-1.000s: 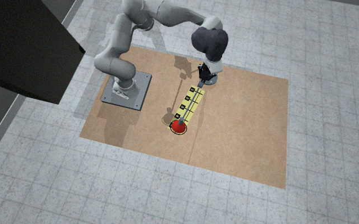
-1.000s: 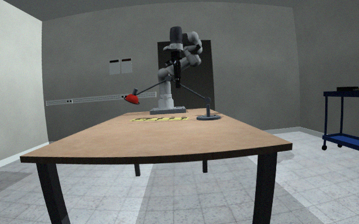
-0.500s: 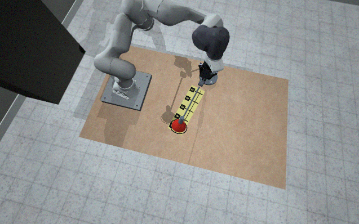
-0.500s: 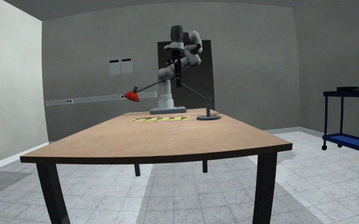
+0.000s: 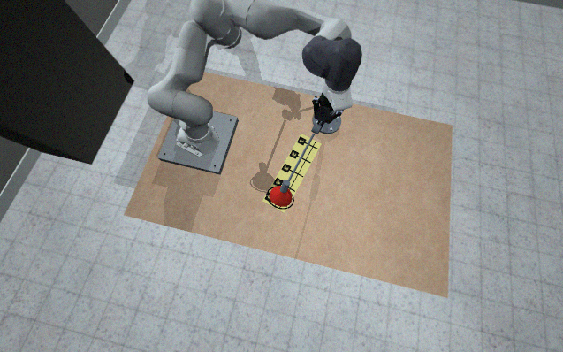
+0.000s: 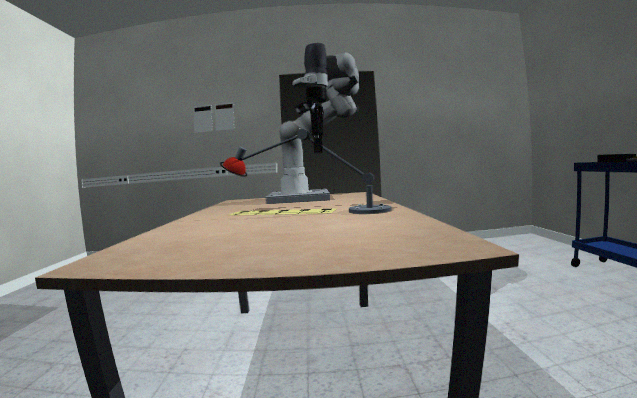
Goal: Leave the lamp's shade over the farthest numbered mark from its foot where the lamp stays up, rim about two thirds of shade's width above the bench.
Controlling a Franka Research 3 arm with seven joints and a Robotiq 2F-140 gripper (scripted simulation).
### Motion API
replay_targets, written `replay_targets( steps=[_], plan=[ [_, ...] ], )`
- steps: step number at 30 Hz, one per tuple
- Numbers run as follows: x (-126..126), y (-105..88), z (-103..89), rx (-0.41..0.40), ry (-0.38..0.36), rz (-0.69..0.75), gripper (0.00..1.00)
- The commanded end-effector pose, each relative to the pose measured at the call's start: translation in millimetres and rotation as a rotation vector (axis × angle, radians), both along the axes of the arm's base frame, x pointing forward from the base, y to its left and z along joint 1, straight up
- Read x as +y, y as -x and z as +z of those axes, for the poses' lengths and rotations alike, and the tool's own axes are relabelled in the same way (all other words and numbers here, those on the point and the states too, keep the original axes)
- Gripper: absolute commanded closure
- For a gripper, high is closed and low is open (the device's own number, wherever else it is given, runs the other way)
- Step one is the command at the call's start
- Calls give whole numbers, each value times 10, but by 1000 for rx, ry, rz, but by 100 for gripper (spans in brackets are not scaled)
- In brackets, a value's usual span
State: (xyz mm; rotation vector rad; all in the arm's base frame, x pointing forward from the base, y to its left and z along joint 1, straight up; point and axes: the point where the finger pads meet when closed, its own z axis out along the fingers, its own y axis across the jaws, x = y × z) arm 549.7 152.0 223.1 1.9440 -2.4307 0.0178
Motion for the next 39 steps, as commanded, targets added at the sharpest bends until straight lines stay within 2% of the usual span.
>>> replay_targets(
  steps=[1, 14, 15, 31, 39],
  plan=[
    [89, -31, 106, -14, -15, 9, 90],
    [144, -50, 172, -22, -23, 13, 90],
    [138, -47, 165, -21, -22, 12, 0],
    [54, -12, 72, -5, -10, 0, 0],
    [69, -12, 398, -6, -12, 2, 0]
  ],
)
